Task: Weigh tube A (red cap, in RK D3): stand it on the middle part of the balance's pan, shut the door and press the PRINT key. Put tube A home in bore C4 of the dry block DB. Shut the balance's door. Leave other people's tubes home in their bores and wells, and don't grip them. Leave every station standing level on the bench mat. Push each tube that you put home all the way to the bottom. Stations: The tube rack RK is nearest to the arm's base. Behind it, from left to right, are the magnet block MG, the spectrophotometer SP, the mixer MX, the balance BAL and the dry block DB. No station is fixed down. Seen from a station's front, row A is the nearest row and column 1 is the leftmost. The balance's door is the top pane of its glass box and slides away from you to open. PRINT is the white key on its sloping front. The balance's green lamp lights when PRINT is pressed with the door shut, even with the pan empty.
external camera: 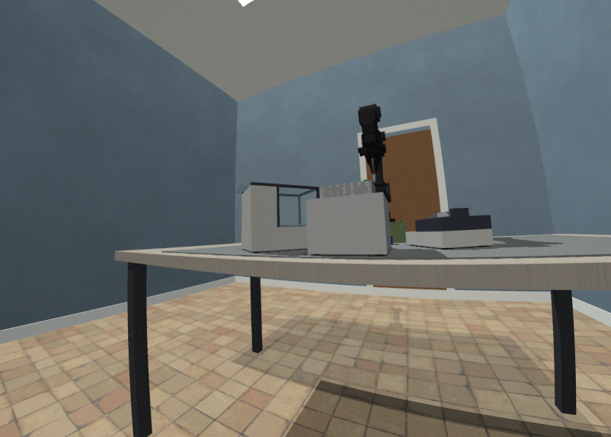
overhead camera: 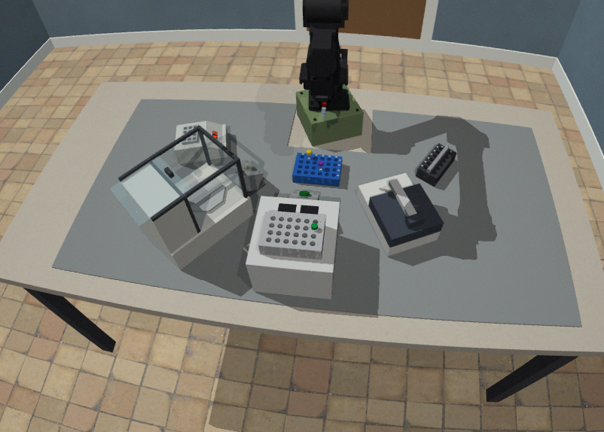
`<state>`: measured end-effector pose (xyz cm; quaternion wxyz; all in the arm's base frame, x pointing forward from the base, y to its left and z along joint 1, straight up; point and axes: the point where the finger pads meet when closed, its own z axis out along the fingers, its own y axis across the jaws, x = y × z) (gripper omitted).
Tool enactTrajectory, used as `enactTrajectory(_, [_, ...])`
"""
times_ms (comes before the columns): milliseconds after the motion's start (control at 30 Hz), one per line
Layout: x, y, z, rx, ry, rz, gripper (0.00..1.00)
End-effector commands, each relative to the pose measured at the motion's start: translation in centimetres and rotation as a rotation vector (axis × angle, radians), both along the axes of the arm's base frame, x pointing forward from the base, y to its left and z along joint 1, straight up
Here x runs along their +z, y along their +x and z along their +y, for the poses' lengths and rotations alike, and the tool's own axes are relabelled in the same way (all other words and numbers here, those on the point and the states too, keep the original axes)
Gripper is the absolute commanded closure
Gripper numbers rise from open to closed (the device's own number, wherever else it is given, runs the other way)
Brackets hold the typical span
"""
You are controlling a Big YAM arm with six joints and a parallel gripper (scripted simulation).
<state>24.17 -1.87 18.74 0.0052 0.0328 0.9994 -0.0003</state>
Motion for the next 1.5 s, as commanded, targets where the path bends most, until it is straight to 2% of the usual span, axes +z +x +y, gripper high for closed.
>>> enactTrajectory(0, [1.4, 0.8, 0.0, 0.0, -0.002, -0.032, 0.91])
enactTrajectory(167, [1.4, 0.8, 0.0, 0.0, -0.002, -0.032, 0.91])
enactTrajectory(200, [2.2, 2.0, -1.2, -0.055, -0.004, -0.05, 0.91])
enactTrajectory(233, [2.2, 2.7, -2.1, -0.055, -0.007, -0.063, 0.91])
enactTrajectory(267, [2.2, 3.0, -2.9, -0.055, -0.009, -0.063, 0.91])
enactTrajectory(333, [2.2, 3.0, -2.9, -0.055, -0.009, -0.063, 0.91])
enactTrajectory(833, [2.1, 6.5, -14.3, -0.313, -0.017, -0.057, 0.91])
enactTrajectory(900, [2.1, 6.5, -14.3, -0.313, -0.017, -0.057, 0.91])
enactTrajectory(967, [2.1, 7.0, -16.0, -0.401, -0.017, -0.056, 0.91])
enactTrajectory(1067, [2.0, 7.7, -18.5, -0.393, -0.02, -0.054, 0.91])
enactTrajectory(1133, [2.0, 8.2, -20.2, -0.471, -0.019, -0.054, 0.91])
enactTrajectory(1167, [2.0, 8.5, -21.1, -0.451, -0.02, -0.053, 0.91])
enactTrajectory(1200, [2.0, 8.7, -21.9, -0.505, -0.019, -0.053, 0.91])
enactTrajectory(1400, [1.9, 9.9, -26.6, -0.617, -0.013, -0.034, 0.91])
enactTrajectory(1467, [1.9, 9.9, -26.6, -0.617, -0.013, -0.034, 0.91])
